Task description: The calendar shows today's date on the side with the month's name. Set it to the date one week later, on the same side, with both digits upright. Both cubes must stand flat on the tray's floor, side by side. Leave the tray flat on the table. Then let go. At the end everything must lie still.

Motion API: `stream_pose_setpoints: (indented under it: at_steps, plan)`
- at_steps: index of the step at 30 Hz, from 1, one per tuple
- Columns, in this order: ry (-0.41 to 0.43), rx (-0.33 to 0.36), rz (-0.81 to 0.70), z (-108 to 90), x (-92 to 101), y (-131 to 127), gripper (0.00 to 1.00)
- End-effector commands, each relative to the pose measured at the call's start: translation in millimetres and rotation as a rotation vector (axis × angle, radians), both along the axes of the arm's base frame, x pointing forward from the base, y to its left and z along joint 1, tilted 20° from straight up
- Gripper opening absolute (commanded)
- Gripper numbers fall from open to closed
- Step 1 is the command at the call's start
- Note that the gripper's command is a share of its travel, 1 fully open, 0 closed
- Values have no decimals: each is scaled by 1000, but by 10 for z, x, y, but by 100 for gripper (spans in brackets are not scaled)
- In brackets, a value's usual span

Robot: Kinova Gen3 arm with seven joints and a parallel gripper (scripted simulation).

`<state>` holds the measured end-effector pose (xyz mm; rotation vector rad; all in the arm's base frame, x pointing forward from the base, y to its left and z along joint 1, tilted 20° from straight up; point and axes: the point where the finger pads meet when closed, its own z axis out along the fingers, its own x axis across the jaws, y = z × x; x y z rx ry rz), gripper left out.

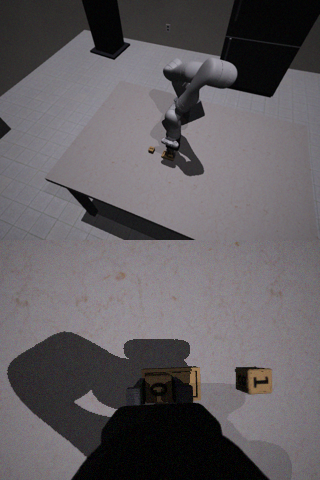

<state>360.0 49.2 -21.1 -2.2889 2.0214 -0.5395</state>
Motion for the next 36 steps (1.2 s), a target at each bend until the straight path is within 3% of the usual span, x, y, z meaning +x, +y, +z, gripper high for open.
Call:
stream_pose_setpoints:
  at_steps: [1, 23, 24, 29, 30, 34, 36]
  plan:
    - [-1, 1, 0, 3, 1, 3, 57]
    - [-1, 1, 0, 3, 1, 3, 57]
    - [-1, 1, 0, 3, 1, 3, 63]
    - [-1, 1, 0, 3, 1, 3, 69]
    - [-1, 1, 0, 3, 1, 3, 75]
    - [-1, 1, 0, 3, 1, 3, 75]
    - [-1, 1, 0, 3, 1, 3, 81]
